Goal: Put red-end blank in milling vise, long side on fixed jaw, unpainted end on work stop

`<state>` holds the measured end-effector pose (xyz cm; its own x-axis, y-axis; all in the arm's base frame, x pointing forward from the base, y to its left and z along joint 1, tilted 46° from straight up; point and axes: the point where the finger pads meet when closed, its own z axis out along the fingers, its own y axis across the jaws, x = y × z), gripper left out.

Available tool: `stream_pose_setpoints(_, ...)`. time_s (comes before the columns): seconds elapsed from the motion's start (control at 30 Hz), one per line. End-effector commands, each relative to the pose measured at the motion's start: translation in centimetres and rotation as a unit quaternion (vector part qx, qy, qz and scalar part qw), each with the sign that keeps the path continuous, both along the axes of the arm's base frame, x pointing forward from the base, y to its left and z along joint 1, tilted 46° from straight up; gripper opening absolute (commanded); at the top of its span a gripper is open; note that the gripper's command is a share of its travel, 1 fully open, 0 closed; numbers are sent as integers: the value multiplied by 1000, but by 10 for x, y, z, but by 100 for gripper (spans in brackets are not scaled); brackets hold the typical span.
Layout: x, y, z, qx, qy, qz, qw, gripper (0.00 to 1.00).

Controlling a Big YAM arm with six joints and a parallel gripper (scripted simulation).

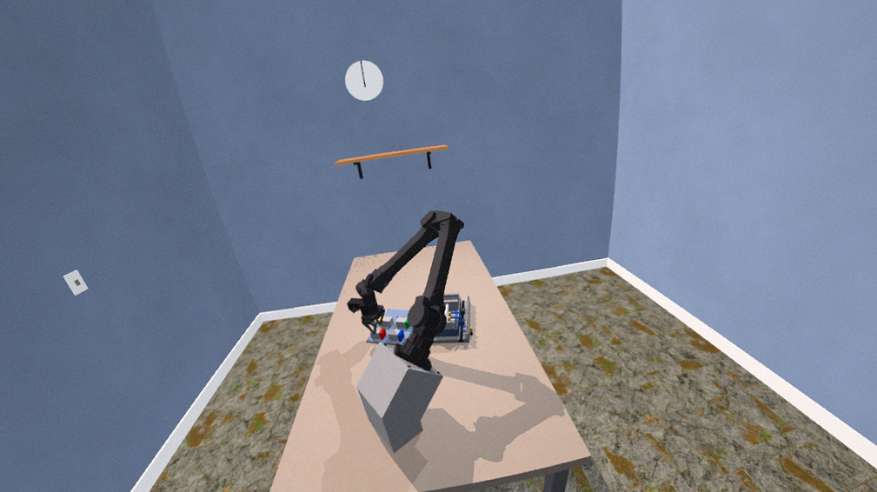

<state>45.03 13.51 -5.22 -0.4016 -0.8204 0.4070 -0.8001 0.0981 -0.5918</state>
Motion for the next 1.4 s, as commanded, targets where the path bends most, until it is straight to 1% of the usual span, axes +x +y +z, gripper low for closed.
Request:
stream_pose_setpoints(0.0,-2,1,2,1,1,6,1000,64)
stream_pose_setpoints(1.37,-3,4,5,4,-4,8,1000,64)
